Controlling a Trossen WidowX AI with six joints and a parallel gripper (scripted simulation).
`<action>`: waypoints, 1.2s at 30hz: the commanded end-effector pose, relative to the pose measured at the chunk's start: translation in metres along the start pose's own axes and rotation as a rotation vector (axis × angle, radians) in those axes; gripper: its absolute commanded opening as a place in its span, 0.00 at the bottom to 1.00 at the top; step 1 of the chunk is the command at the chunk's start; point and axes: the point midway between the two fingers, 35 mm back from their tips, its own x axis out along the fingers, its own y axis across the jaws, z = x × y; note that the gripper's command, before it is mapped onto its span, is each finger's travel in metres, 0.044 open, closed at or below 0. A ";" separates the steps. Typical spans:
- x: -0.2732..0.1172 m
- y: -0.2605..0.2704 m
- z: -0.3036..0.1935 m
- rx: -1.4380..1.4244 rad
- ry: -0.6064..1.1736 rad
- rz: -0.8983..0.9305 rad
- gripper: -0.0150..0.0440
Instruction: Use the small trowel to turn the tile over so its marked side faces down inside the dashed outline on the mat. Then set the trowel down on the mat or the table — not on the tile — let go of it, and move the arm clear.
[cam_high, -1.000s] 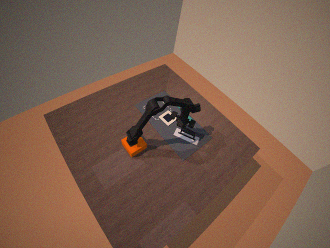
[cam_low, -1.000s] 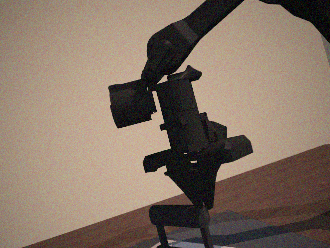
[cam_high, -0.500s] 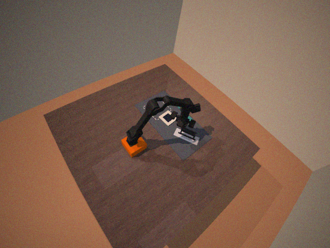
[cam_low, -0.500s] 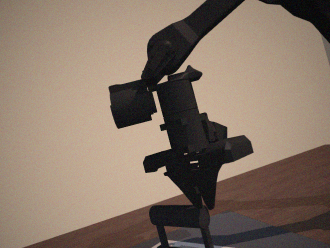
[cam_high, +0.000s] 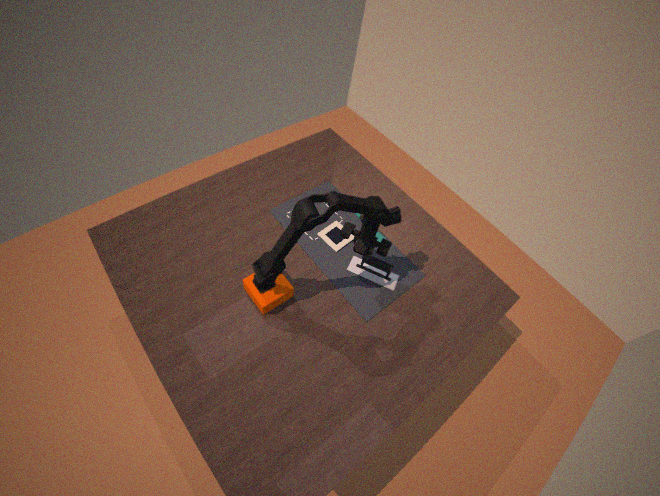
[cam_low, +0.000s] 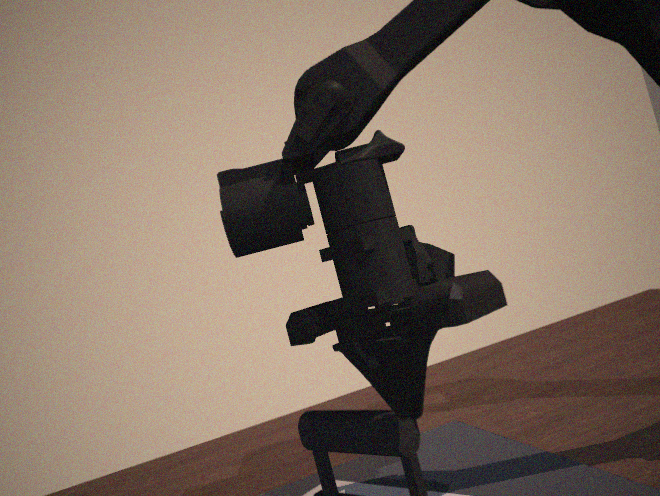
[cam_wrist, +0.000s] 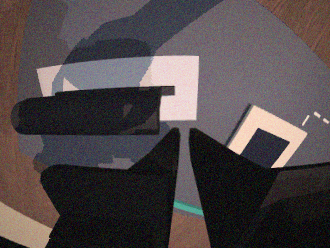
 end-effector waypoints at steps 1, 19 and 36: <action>0.000 0.000 0.000 0.000 0.000 0.000 0.27; 0.000 0.000 0.000 0.000 0.000 0.000 0.47; -0.008 0.026 -0.001 -0.530 -0.002 0.003 0.71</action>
